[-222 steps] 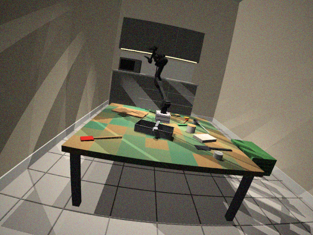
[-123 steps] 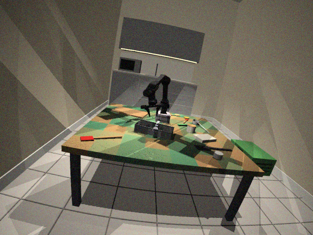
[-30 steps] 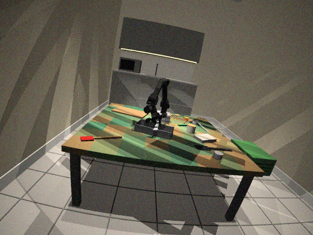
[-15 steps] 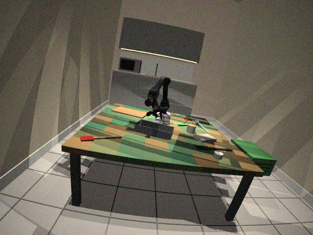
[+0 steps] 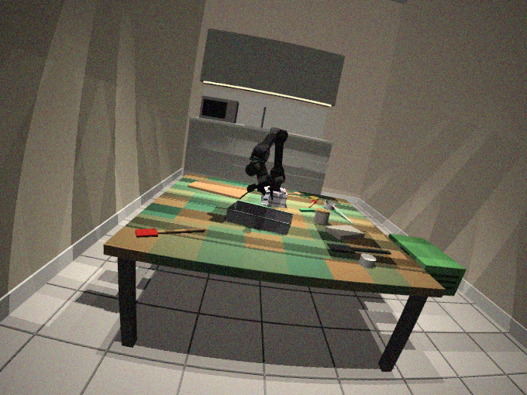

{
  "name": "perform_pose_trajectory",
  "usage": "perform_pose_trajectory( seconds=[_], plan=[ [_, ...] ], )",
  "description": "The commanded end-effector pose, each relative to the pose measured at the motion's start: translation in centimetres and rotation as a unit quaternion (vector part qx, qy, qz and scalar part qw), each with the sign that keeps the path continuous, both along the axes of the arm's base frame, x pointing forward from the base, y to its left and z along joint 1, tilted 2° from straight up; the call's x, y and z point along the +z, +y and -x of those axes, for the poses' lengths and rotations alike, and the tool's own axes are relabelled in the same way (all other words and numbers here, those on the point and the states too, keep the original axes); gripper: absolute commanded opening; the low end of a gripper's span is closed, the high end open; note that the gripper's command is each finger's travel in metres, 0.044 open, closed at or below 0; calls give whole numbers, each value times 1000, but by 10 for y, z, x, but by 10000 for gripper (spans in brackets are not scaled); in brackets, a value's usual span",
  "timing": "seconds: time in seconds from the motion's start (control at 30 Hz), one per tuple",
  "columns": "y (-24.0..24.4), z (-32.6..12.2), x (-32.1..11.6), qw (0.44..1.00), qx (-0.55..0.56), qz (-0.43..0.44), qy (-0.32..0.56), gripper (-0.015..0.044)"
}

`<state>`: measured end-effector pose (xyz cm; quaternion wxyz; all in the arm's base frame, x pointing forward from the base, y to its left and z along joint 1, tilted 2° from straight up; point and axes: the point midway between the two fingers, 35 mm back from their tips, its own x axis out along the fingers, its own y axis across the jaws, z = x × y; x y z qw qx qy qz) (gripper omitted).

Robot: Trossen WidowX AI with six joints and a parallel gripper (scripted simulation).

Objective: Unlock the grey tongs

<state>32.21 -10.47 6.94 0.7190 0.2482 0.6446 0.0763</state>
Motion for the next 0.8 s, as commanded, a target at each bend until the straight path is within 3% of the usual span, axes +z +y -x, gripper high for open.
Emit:
perform_pose_trajectory(
  seconds=[0.0, 0.43, 0.77],
  plan=[
    [0, -1, -1, 999, 1, 39, 13, -150],
    [-7, -5, 0, 974, -14, 219, 53, -150],
    [-7, -6, 1, 972, -15, 228, 53, -150]
  ],
)
